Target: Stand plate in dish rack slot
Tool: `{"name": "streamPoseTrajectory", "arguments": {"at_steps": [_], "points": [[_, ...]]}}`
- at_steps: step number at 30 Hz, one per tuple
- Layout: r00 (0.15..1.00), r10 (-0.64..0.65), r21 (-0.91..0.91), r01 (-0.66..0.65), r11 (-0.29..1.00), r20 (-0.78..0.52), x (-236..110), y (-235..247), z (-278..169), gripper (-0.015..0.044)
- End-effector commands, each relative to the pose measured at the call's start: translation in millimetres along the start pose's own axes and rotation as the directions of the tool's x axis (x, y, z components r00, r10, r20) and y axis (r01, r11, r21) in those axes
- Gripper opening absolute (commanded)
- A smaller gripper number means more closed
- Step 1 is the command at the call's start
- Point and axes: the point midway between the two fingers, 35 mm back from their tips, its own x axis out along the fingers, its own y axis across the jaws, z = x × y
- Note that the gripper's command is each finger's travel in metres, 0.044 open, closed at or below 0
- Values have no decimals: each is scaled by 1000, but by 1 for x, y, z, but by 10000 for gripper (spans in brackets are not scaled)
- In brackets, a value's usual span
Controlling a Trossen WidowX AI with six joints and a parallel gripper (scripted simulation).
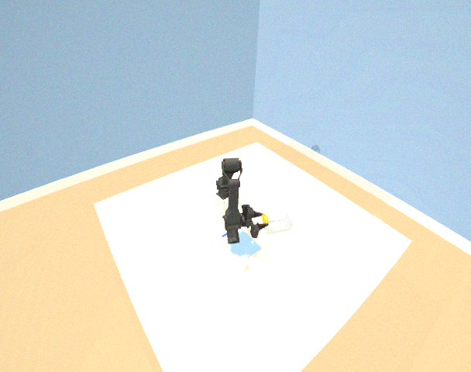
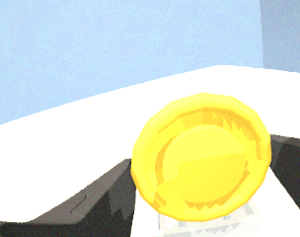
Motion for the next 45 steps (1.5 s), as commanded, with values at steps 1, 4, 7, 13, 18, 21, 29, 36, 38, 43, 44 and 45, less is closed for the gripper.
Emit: {"name": "streamPoseTrajectory", "arguments": {"at_steps": [1, 4, 7, 13, 18, 21, 29, 36, 38, 43, 44, 45], "points": [[1000, 0, 9, 0, 1000, 5, 3, 2, -2, 0], [1000, 1, 8, -1, 1000, 3, 4, 2, -4, 0], [1000, 1, 7, -1, 1000, 2, 6, 1, -6, 0], [1000, 2, 5, -2, 1000, -2, 9, 1, -9, 0], [1000, 3, 4, -2, 1000, -5, 11, 0, -10, 0], [1000, 2, 10, -2, 1000, -8, 13, -1, -10, 0], [1000, -3, 22, 3, 1000, -16, 16, -5, -9, 0], [999, -22, 11, 22, 1000, -33, 16, -20, -2, 0], [999, -25, 3, 25, 1000, -33, 17, -20, -2, 0], [999, -33, 12, 33, 999, -34, 19, -21, -1, 0], [999, -34, 14, 35, 999, -34, 19, -21, -1, 0], [999, -35, 15, 36, 999, -34, 20, -21, 0, 0]]}}
